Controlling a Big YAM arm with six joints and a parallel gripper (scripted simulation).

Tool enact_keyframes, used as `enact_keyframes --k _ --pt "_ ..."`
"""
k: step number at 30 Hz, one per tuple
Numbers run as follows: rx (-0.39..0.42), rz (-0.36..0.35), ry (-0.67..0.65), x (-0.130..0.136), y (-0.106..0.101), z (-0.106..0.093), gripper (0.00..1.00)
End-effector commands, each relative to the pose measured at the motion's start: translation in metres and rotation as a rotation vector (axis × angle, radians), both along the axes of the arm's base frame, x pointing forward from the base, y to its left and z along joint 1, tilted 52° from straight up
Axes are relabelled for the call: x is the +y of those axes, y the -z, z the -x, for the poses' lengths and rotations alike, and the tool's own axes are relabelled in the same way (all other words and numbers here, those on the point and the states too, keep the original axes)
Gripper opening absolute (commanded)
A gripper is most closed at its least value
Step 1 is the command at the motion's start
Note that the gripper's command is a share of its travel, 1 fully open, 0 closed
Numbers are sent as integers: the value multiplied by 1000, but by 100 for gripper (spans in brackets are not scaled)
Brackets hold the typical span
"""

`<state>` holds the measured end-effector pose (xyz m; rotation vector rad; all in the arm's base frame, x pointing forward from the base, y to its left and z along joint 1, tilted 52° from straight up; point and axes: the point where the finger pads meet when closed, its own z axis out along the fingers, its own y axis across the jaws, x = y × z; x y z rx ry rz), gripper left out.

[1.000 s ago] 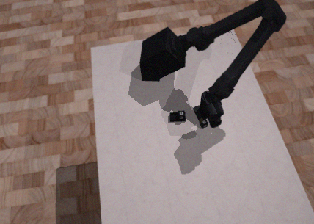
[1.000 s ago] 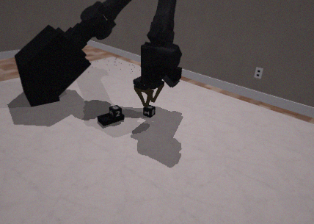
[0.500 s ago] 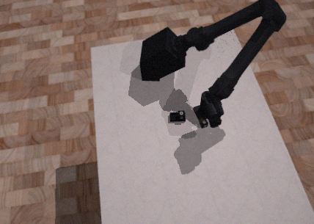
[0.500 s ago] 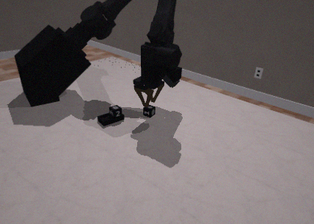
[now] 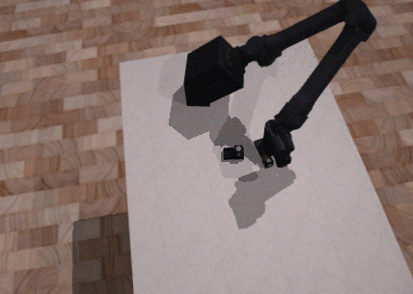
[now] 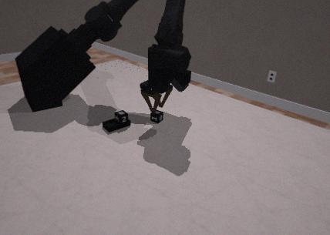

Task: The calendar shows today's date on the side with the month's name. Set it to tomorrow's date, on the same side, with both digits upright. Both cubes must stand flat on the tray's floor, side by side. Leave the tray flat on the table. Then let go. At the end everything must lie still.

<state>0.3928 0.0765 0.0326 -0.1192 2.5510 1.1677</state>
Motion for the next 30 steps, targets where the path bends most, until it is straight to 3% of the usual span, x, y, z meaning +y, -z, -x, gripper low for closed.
enact_keyframes --k 1,9,12,22,24,25,30 --pt "-20 4 -8 6 -9 -4 47" --pt "-24 6 -18 5 -11 -3 47" --pt "-42 8 13 -14 -19 -10 47" --pt "-46 10 13 -39 -40 -2 47" --pt "-46 10 13 -39 -40 -2 47" --pt "-8 1 13 -39 -29 5 47" --pt "-34 9 13 -44 -41 2 47"
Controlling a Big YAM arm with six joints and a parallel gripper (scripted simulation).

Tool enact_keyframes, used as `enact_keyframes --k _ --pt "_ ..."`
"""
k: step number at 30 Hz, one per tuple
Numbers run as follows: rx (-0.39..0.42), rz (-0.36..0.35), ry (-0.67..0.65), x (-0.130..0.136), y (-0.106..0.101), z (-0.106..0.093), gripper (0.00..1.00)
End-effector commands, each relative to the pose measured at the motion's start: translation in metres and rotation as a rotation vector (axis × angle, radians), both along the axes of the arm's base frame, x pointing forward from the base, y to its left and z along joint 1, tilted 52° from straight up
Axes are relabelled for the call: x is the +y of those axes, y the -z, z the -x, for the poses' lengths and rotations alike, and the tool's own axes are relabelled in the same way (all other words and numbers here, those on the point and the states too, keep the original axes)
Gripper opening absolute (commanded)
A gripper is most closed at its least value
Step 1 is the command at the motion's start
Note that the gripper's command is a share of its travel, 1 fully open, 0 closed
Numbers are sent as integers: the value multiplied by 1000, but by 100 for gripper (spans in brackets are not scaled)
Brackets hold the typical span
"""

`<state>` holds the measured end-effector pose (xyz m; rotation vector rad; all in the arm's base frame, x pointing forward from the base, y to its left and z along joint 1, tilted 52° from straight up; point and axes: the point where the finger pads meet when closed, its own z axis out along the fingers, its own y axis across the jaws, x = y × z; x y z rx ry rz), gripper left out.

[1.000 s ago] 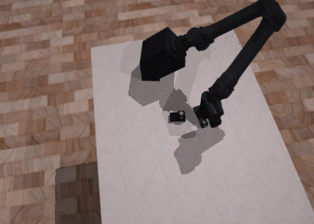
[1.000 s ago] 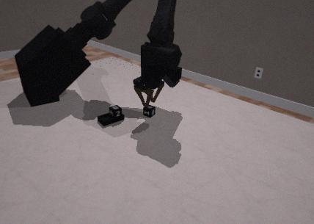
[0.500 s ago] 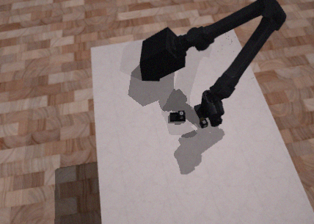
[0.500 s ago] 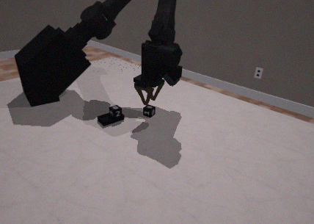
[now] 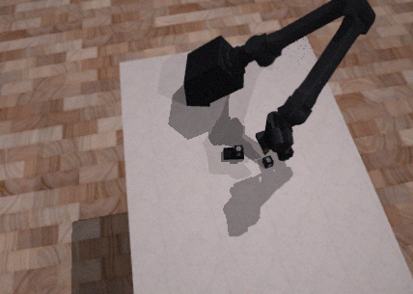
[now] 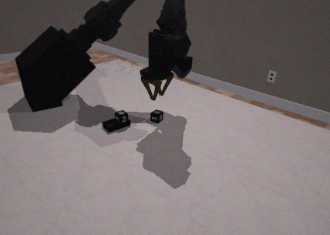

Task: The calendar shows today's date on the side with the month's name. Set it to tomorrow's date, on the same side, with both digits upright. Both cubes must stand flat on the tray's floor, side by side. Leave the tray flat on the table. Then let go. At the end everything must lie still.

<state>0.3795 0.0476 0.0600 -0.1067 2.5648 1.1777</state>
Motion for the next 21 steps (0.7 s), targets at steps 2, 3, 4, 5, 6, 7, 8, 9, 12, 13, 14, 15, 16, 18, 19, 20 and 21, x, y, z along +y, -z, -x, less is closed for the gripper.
enact_keyframes --k 2,3,4,5,6,7,8,9,12,13,14,15,16,18,19,20,21 --pt "-63 15 12 -15 -13 -12 47" --pt "-73 17 13 -15 -13 -12 47" --pt "-65 14 16 -14 -9 -7 47" --pt "-55 8 28 -13 -8 -5 47" --pt "-54 5 40 -13 -8 -5 47" --pt "-61 4 49 -13 -7 -5 47" --pt "-71 2 60 -13 -6 -6 47" --pt "-81 0 72 -13 -6 -6 47" --pt "-93 -1 86 -13 -5 -6 47" --pt "-107 -6 101 -13 -5 -6 47" --pt "-121 -10 116 -13 -5 -6 47" --pt "-135 -14 131 -13 -5 -6 47" --pt "-149 -19 146 -13 -5 -6 47" --pt "-175 -30 171 -13 -6 -5 47" --pt "-187 -34 182 -12 -6 -4 47" --pt "-196 -39 191 -12 -7 -4 47" --pt "-204 -42 198 -12 -7 -3 47"
